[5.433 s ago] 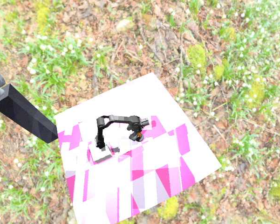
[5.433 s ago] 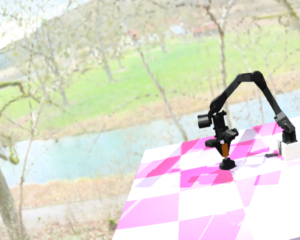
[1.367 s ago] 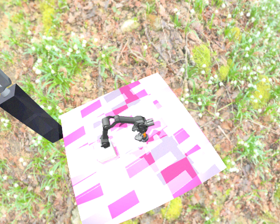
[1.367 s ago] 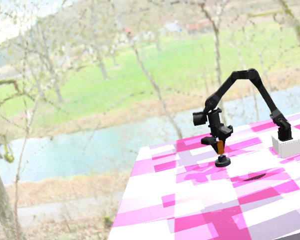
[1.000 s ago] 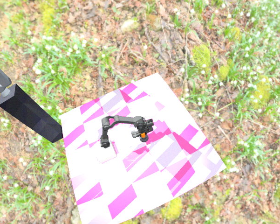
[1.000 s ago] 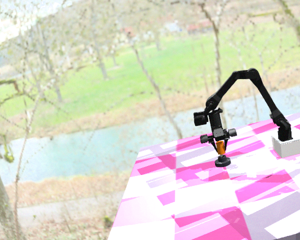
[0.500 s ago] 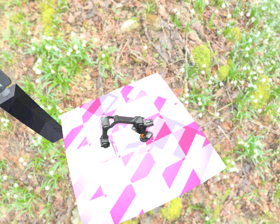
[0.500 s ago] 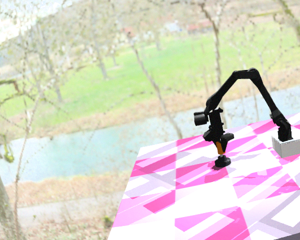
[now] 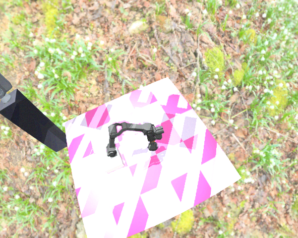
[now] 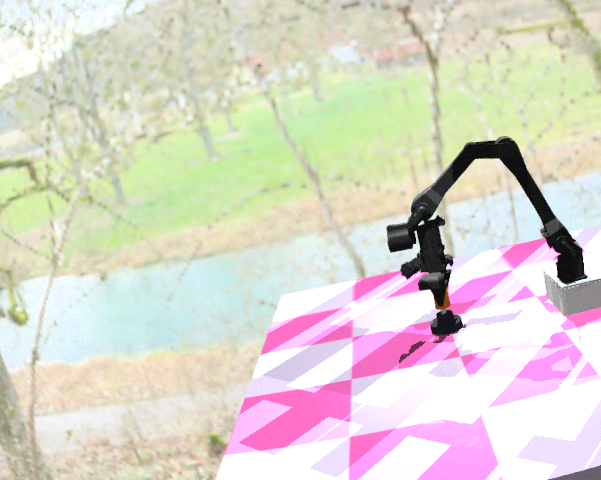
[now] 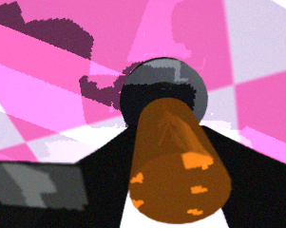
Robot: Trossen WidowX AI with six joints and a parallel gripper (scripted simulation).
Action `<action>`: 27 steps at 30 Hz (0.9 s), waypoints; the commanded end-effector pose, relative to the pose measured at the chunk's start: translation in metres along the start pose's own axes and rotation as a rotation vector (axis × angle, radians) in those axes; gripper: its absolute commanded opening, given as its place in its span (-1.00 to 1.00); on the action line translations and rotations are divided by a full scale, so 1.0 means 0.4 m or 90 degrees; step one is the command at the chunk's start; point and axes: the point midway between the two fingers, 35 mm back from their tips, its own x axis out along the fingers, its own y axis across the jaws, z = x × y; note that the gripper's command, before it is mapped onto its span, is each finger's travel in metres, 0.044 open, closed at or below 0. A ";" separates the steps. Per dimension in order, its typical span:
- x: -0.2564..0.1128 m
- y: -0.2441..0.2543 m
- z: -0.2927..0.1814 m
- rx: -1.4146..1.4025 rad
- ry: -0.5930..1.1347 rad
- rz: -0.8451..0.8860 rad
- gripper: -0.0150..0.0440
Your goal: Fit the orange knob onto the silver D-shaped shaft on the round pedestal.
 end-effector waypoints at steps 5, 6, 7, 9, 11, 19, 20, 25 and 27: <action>-0.007 -0.001 0.010 0.023 -0.008 -0.001 -0.49; -0.006 -0.001 0.010 0.023 -0.008 -0.001 -0.49; -0.005 -0.001 0.009 0.023 -0.008 -0.001 -0.49; -0.004 -0.002 0.008 0.023 -0.008 -0.001 -0.49; -0.003 -0.002 0.007 0.023 -0.008 -0.001 -0.49; 0.000 -0.004 0.003 0.023 -0.007 -0.001 -0.49; 0.000 -0.005 0.001 0.023 -0.007 -0.001 -0.49; -0.005 -0.005 -0.009 0.023 -0.007 -0.001 -0.49; -0.001 -0.004 -0.009 0.023 -0.007 -0.001 -0.49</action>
